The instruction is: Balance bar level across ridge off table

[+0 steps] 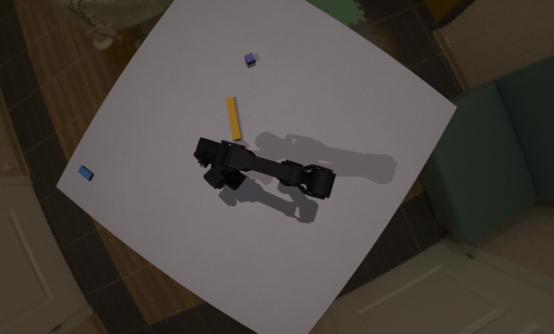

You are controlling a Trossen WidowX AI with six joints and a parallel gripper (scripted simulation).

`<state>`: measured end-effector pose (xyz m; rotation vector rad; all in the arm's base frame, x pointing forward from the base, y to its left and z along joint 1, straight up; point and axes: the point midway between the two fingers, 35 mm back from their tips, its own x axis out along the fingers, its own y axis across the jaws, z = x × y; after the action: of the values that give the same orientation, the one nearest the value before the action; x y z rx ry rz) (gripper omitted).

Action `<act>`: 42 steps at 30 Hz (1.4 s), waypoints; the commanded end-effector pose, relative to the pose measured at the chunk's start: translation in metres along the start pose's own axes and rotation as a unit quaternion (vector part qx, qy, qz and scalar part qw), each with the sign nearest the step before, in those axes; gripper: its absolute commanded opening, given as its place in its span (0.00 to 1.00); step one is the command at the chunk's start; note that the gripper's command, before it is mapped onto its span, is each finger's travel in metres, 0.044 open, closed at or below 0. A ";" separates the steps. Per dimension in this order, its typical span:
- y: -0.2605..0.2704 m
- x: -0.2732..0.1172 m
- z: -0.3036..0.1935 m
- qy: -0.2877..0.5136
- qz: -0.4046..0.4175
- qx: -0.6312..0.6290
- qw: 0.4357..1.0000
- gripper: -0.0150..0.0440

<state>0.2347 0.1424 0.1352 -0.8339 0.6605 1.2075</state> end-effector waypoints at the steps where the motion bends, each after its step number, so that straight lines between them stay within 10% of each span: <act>1: -0.016 -0.005 -0.009 0.024 -0.012 0.081 0.996 0.79; 20: -0.073 -0.025 -0.070 0.121 -0.068 0.443 0.886 0.79; 42: -0.111 -0.057 -0.149 0.190 -0.164 0.756 0.605 0.79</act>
<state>0.3234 -0.0159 0.1200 0.2473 1.4401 -0.0720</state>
